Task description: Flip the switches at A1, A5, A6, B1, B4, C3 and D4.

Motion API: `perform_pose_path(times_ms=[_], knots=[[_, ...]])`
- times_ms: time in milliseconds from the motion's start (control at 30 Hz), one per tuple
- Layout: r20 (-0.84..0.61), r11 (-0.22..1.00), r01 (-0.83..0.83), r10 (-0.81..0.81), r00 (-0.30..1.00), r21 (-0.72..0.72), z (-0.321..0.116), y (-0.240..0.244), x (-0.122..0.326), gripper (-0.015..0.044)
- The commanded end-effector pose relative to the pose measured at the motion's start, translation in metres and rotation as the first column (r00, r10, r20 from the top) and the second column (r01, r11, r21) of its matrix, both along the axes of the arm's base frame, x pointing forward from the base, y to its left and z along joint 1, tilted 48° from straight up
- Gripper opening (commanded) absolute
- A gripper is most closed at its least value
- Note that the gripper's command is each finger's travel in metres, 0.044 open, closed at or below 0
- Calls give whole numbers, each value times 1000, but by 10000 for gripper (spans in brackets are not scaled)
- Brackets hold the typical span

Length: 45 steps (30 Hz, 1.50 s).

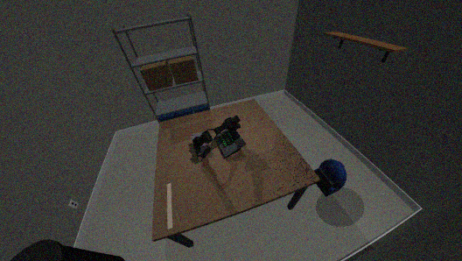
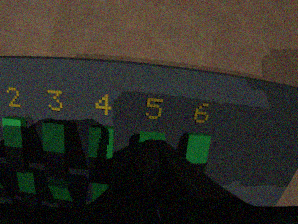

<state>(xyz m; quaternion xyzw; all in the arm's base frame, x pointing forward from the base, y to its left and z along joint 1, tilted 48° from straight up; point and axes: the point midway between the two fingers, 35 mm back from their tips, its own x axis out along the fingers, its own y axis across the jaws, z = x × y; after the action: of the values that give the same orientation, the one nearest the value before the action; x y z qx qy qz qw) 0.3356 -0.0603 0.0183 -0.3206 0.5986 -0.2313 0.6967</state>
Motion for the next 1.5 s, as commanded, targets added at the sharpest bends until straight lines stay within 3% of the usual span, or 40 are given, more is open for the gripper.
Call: perform_pose_path(times_ms=[0,300,500,633,900,1067,1467], knots=[[-9,1000,-2,2,1000,0,-2,0,-1,0],[-9,1000,-2,2,1000,0,-3,-1,-1,0],[7,1000,-20,20,1000,5,39,43,-14,0],[7,1000,-21,21,1000,5,41,45,-15,0],[6,1000,-21,21,1000,3,60,22,-31,0],[24,999,-39,39,999,4,37,-1,-25,0],[25,999,-40,40,999,2,28,-11,-23,0]])
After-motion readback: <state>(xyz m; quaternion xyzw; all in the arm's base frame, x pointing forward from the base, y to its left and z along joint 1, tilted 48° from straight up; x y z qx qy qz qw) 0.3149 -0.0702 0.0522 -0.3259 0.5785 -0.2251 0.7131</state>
